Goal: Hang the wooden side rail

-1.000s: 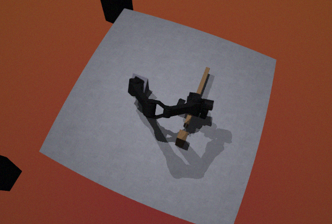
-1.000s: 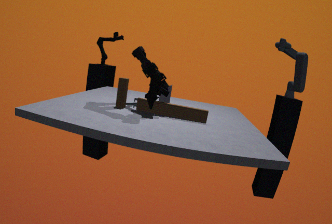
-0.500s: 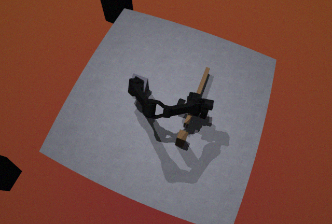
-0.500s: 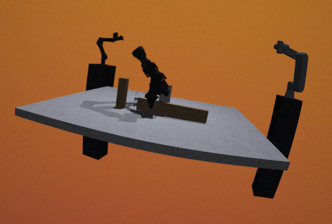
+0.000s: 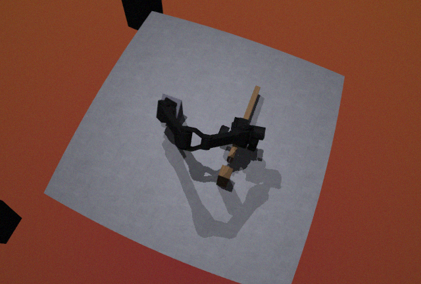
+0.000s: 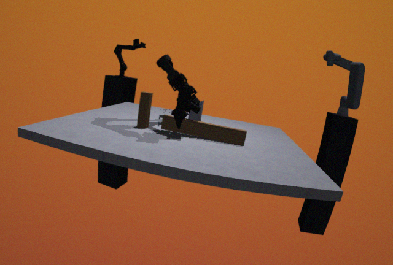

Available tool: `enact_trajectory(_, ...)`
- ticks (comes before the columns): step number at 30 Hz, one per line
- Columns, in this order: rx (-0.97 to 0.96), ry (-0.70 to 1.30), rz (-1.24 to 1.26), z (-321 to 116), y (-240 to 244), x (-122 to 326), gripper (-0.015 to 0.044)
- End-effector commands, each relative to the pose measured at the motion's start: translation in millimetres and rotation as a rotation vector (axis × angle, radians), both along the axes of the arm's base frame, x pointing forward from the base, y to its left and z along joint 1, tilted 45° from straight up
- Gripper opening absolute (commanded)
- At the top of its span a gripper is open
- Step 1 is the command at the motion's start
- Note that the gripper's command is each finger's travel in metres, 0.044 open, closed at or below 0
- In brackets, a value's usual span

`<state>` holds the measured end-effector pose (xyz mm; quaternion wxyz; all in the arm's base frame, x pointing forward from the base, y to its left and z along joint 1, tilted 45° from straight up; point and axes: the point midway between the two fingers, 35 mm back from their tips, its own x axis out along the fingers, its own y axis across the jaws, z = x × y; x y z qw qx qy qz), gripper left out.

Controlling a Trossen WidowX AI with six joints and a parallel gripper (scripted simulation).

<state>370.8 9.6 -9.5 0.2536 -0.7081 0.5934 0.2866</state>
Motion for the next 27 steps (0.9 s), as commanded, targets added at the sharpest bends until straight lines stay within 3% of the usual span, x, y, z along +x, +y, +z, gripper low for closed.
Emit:
enact_trajectory(1, 0.006, -0.013, 0.006, 3.2, 5.0, 2.3, 0.0)
enact_trajectory(27, 0.006, -0.013, 0.006, 6.3, 8.0, 1.7, 0.0)
